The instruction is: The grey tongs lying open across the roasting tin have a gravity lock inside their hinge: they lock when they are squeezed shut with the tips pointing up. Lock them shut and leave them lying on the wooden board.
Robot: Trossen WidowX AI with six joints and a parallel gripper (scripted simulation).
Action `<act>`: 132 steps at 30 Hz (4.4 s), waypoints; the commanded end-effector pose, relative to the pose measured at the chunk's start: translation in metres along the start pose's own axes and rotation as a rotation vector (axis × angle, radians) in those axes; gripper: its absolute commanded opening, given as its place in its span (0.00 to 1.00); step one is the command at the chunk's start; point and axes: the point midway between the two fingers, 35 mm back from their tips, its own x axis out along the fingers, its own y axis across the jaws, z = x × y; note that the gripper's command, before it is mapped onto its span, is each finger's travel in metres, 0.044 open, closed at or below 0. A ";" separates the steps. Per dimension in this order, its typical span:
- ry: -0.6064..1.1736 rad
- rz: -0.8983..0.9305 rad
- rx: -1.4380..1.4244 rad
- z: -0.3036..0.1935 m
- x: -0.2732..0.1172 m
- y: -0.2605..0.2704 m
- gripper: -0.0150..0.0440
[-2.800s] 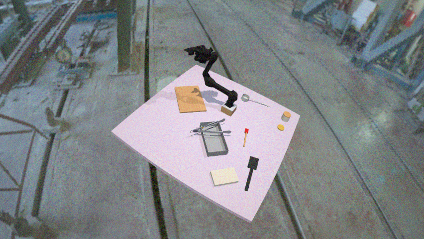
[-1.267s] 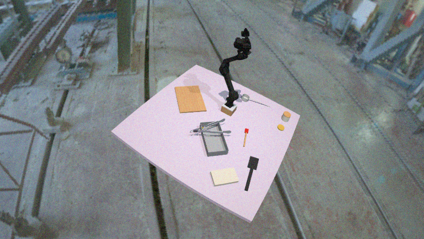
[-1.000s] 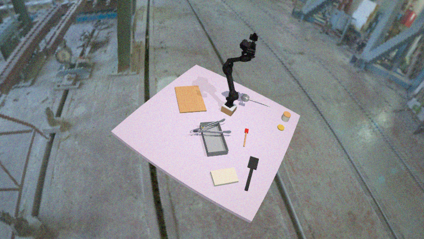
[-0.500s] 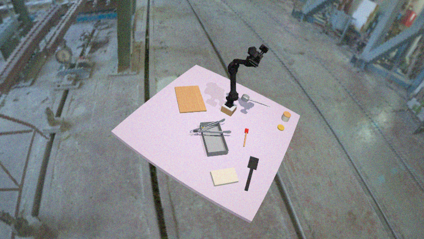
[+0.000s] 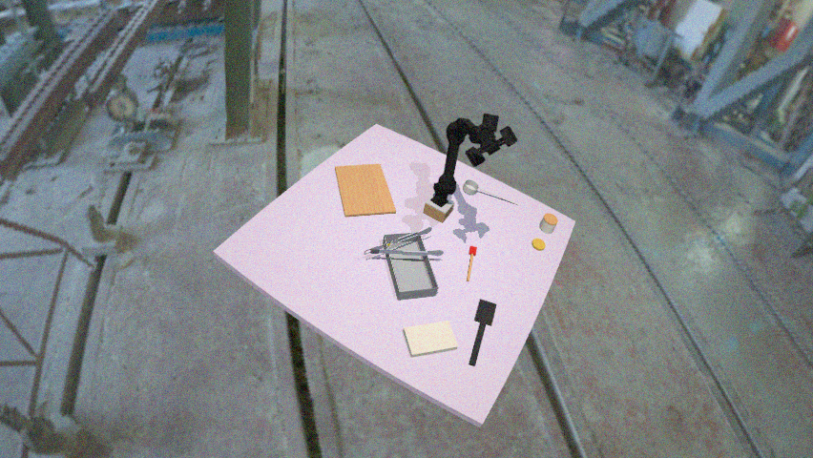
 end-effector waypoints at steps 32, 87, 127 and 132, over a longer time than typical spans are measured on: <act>1.036 -1.504 0.133 -0.134 -0.146 -0.463 1.00; 1.114 -1.619 0.236 -0.169 -0.203 -0.522 1.00; 1.111 -1.620 0.229 -0.192 -0.218 -0.545 0.74; 1.111 -1.620 0.229 -0.192 -0.218 -0.545 0.69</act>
